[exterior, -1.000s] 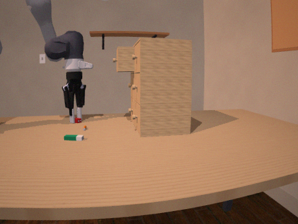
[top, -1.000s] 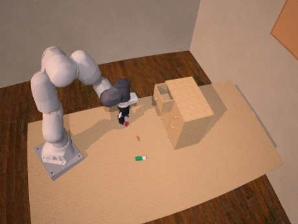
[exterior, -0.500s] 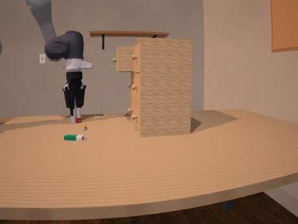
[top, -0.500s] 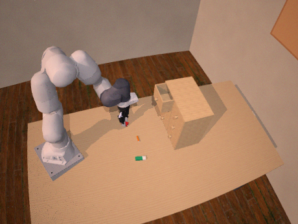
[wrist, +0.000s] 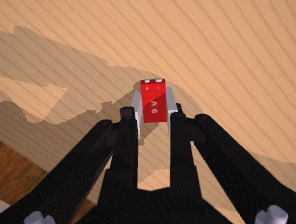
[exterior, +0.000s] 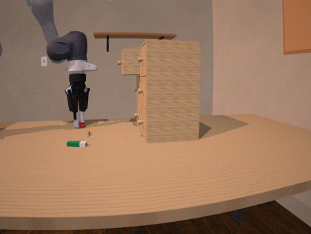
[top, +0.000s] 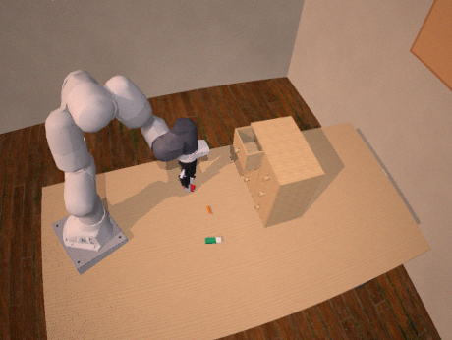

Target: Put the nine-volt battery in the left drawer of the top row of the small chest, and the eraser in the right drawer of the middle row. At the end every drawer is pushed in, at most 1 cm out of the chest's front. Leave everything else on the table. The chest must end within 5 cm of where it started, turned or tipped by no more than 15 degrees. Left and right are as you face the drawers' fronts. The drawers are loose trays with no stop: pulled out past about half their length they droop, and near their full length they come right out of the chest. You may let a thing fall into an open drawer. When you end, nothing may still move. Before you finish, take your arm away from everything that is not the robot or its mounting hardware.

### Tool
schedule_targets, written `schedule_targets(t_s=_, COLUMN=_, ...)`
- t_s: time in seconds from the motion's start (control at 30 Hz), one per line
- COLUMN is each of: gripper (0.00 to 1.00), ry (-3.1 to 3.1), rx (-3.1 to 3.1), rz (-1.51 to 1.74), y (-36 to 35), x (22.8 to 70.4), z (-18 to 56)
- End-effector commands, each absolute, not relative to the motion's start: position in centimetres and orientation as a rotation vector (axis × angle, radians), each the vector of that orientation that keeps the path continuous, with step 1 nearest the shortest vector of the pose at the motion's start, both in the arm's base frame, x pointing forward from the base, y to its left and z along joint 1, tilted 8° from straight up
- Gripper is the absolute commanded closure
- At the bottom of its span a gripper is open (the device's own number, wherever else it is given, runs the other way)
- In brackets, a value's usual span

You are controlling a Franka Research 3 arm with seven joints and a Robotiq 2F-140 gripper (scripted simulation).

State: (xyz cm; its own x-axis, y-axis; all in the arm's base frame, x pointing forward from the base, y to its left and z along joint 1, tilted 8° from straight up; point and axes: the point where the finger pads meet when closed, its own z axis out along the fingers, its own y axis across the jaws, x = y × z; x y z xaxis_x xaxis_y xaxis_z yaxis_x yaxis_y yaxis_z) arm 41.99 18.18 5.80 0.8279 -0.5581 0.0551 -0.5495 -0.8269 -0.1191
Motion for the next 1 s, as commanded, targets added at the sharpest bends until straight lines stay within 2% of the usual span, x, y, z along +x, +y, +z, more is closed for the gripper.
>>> schedule_targets(t_s=0.0, gripper=0.86, ry=0.881, rx=-2.91, rz=-0.134, y=18.1, x=41.8, z=7.8)
schedule_targets(t_s=0.33, gripper=0.86, ry=0.881, rx=-2.91, rz=-0.134, y=17.6, x=41.0, z=15.1)
schedule_targets(t_s=0.83, gripper=0.86, ry=0.891, rx=-2.906, rz=-0.134, y=17.5, x=41.0, z=15.2)
schedule_targets(t_s=0.97, gripper=0.86, ry=1.094, rx=-2.831, rz=-0.123, y=17.1, x=41.4, z=15.3)
